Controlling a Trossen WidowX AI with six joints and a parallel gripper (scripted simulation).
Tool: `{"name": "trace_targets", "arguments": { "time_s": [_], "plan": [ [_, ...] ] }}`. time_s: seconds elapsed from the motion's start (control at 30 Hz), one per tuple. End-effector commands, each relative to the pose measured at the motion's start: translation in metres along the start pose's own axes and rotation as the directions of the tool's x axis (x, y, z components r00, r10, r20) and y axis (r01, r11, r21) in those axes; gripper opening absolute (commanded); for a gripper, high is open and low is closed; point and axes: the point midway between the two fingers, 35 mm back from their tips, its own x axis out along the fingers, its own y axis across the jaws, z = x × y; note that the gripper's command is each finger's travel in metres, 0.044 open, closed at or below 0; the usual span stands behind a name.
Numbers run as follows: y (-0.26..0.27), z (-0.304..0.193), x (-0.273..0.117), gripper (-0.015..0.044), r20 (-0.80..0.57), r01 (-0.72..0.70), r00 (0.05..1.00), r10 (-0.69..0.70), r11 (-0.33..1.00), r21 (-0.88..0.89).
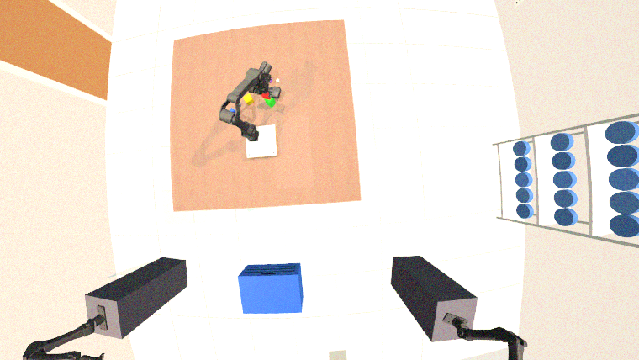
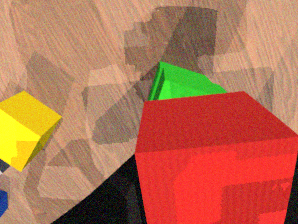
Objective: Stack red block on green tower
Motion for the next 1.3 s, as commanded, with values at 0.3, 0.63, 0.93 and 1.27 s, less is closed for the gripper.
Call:
{"name": "trace_targets", "arguments": {
  "time_s": [0.3, 0.63, 0.93, 1.27],
  "plan": [
    [0.000, -0.003, 0.025, 0.0000, -0.009, 0.001, 1.000, -0.001, 1.000, -0.004],
    [0.000, -0.003, 0.025, 0.0000, -0.009, 0.001, 1.000, -0.001, 1.000, -0.004],
    [0.000, -0.003, 0.026, 0.0000, -0.009, 0.001, 1.000, -0.001, 1.000, -0.004],
    [0.001, -0.004, 0.024, 0.0079, -0.014, -0.002, 1.000, 0.002, 1.000, -0.002]
  ]
}}
